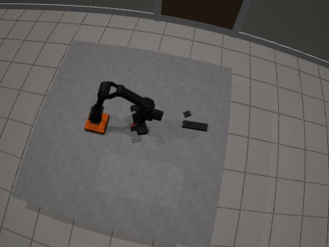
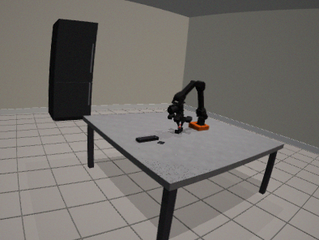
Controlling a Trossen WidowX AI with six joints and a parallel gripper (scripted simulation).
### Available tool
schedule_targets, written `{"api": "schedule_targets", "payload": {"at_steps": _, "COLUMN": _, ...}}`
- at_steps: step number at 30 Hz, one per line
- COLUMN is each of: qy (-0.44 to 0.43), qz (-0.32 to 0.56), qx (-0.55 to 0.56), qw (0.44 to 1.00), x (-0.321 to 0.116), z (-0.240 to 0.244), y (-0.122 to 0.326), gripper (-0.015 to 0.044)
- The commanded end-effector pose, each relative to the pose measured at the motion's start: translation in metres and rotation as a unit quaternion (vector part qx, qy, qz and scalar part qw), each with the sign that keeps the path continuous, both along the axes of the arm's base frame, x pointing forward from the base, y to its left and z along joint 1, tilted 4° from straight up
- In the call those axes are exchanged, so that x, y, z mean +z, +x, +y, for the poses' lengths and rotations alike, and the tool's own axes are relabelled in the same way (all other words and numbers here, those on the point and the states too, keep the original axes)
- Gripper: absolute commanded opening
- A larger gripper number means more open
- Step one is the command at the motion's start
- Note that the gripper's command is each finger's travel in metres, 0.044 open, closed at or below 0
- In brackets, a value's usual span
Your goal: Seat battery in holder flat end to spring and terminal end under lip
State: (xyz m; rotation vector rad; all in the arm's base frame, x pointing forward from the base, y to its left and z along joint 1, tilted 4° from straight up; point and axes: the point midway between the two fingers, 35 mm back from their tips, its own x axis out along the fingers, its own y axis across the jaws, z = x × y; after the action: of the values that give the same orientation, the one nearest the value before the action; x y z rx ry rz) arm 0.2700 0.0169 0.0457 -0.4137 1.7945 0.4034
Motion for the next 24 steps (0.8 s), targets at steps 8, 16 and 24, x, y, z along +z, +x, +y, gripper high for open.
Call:
{"api": "schedule_targets", "payload": {"at_steps": 8, "qy": -0.02, "qz": 0.036, "qx": -0.001, "qw": 0.999, "x": -0.005, "z": 0.002, "y": 0.004, "gripper": 0.0066}}
{"api": "schedule_targets", "payload": {"at_steps": 16, "qy": -0.033, "qz": 0.061, "qx": 0.0, "qw": 0.998, "x": -0.009, "z": 0.003, "y": 0.007, "gripper": 0.0066}}
{"api": "schedule_targets", "payload": {"at_steps": 24, "qy": -0.045, "qz": 0.084, "qx": 0.002, "qw": 0.995, "x": -0.013, "z": 0.004, "y": 0.008, "gripper": 0.0066}}
